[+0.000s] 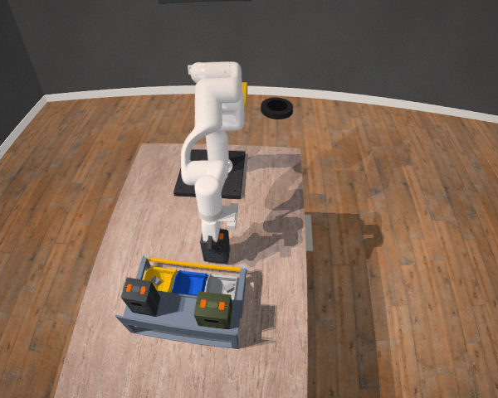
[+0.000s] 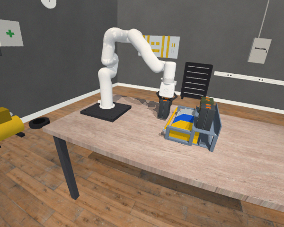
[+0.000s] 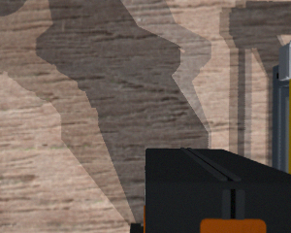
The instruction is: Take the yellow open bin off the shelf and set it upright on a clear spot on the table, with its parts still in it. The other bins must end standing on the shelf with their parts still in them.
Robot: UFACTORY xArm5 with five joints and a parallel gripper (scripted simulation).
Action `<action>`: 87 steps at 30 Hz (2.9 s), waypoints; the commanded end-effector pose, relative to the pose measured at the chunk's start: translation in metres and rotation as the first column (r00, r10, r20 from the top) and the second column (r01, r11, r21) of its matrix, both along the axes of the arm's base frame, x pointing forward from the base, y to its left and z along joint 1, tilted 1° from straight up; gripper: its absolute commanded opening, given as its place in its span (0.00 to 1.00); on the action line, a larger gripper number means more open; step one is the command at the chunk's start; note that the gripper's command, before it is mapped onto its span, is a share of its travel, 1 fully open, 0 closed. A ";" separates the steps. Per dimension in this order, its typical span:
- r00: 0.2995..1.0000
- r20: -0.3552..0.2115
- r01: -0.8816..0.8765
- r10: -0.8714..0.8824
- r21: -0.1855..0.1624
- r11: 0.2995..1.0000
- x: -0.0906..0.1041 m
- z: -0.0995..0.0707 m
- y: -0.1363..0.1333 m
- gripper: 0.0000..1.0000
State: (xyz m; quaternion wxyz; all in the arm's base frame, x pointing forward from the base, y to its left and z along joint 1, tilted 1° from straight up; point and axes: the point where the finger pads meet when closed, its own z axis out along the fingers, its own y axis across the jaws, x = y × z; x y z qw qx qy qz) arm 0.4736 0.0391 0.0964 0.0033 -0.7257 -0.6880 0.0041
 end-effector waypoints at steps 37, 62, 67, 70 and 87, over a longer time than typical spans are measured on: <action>1.000 0.005 0.000 0.000 0.003 1.000 -0.001 -0.006 0.039 0.00; 1.000 0.005 0.000 0.000 0.003 1.000 -0.002 -0.017 0.040 0.00; 1.000 0.005 0.000 0.000 0.003 1.000 -0.002 -0.017 0.040 0.00; 1.000 0.005 0.000 0.000 0.003 1.000 -0.002 -0.017 0.040 0.00; 1.000 0.005 0.000 0.000 0.000 1.000 -0.002 -0.017 0.040 1.00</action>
